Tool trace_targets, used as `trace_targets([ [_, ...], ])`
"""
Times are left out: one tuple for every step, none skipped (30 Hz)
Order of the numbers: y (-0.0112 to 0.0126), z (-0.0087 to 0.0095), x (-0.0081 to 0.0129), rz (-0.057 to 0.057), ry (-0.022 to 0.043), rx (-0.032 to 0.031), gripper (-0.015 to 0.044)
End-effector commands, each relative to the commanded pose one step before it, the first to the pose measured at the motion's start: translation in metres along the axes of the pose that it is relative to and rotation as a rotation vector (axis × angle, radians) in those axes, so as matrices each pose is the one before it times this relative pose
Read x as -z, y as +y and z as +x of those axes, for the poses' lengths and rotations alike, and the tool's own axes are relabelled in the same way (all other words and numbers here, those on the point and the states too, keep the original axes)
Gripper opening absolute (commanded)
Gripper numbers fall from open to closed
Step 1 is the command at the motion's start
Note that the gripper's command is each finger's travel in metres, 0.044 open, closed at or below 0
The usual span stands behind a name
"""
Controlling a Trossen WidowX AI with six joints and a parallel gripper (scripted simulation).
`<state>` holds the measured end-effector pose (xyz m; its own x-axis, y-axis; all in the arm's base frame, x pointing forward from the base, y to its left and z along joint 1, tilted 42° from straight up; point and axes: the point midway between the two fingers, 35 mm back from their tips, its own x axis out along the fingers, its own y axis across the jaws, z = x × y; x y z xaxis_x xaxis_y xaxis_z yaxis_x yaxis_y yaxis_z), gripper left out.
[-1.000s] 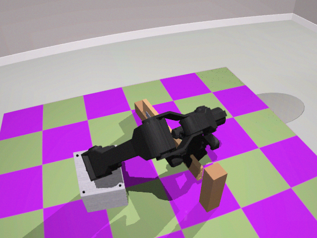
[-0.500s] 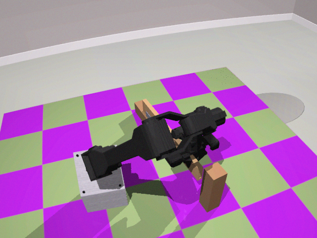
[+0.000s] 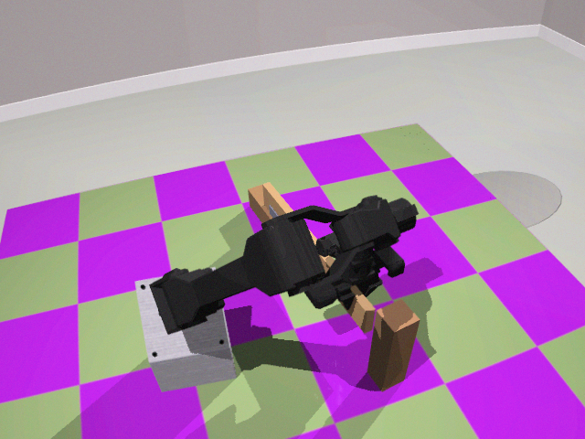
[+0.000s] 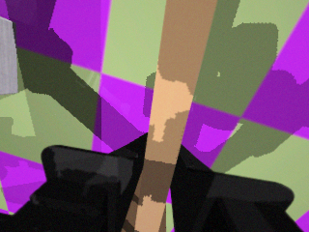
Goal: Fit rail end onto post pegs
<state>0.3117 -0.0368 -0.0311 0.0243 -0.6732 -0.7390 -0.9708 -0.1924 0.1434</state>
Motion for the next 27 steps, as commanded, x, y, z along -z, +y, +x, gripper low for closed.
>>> trace_targets([
  [-0.00016, -0.00233, -0.00027, -0.0004, -0.00494, 0.0043, 0.0],
  [0.00002, -0.00012, 0.0, 0.0, 0.0, 0.0, 0.0],
  [0.00002, -0.00012, 0.0, 0.0, 0.0, 0.0, 0.0],
  [0.00002, -0.00011, 0.0, 0.0, 0.0, 0.0, 0.0],
  [0.00001, -0.00011, 0.0, 0.0, 0.0, 0.0, 0.0],
  [0.00001, -0.0001, 0.0, 0.0, 0.0, 0.0, 0.0],
  [0.0, 0.00002, 0.00005, 0.0, 0.0, 0.0, 0.0],
  [0.0, 0.00003, 0.0001, 0.0, 0.0, 0.0, 0.0],
  [0.00001, 0.00005, 0.00015, 0.0, 0.0, 0.0, 0.0],
  [0.00001, 0.00006, 0.0002, 0.0, 0.00001, 0.0, 0.0],
  [0.00001, 0.00008, 0.00026, 0.0, 0.00001, 0.0, 0.0],
  [0.00001, 0.00009, 0.0003, 0.0, 0.00001, 0.0, 0.0],
  [0.00001, 0.00009, 0.00032, 0.0, 0.00001, 0.0, 0.0],
  [0.00001, 0.00009, 0.00031, 0.0, 0.00001, 0.0, 0.0],
  [0.00001, 0.00009, 0.00031, 0.0, 0.00001, 0.0, 0.0],
  [0.00001, 0.00008, 0.00032, 0.0, 0.00001, 0.0, 0.0],
  [0.00001, 0.00008, 0.00032, 0.0, 0.00001, 0.0, 0.0],
  [0.00001, 0.00008, 0.00032, 0.0, 0.00001, 0.0, 0.0],
  [0.00001, 0.00008, 0.00032, 0.0, 0.00001, 0.0, 0.0],
  [0.00001, 0.00007, 0.00033, 0.0, 0.00002, 0.0, 0.0],
  [0.00001, 0.00006, 0.00032, 0.0, 0.00002, 0.0, 0.0],
  [0.00001, 0.00005, 0.00033, 0.0, 0.00002, 0.0, 0.0],
  [0.00001, 0.00004, 0.00033, 0.0, 0.00002, 0.0, 0.0],
  [0.0, 0.00003, 0.00032, 0.0, 0.00002, 0.0, 0.0],
  [0.0, 0.00003, 0.00033, 0.0, 0.00002, 0.0, 0.0],
  [0.0, 0.00002, 0.00033, 0.0, 0.00002, 0.0, 0.0],
  [0.0, 0.00001, 0.00032, 0.0, 0.00002, 0.0, 0.0],
])
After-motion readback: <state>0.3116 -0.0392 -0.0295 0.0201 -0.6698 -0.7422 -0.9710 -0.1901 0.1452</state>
